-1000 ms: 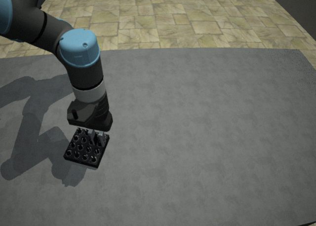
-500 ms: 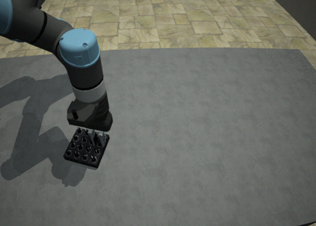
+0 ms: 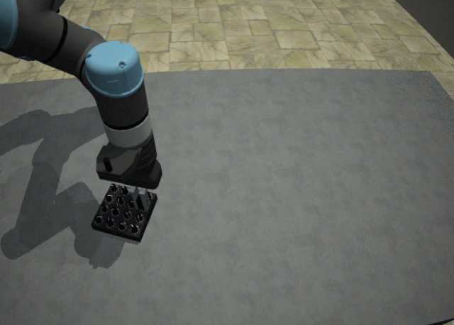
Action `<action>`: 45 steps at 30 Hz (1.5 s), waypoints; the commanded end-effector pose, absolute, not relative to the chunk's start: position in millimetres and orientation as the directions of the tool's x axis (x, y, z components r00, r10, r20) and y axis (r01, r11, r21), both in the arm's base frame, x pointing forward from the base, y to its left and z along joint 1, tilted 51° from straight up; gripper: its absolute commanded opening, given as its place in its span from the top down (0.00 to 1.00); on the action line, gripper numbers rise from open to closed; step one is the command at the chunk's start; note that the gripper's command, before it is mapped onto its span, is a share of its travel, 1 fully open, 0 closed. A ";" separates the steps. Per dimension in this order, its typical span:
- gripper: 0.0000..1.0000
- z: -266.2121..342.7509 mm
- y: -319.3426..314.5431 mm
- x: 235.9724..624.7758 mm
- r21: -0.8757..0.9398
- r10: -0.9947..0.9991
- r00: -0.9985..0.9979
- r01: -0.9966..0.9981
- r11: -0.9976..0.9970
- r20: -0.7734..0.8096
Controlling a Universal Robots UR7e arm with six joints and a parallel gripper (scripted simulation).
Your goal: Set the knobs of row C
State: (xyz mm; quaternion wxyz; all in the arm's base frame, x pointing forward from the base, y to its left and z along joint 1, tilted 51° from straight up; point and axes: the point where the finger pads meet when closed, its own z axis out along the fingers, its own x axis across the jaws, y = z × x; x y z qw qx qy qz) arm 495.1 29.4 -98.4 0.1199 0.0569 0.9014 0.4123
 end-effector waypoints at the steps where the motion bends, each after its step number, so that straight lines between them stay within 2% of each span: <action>1: 0.70 -98.7 29.4 496.0 0.757 0.201 -0.965 0.003 0.653 -0.170; 31: 0.70 -98.6 29.2 496.2 0.759 0.209 -0.965 0.014 0.651 -0.161; 45: 0.70 -98.5 29.0 496.9 0.769 0.257 -0.961 0.086 0.634 -0.104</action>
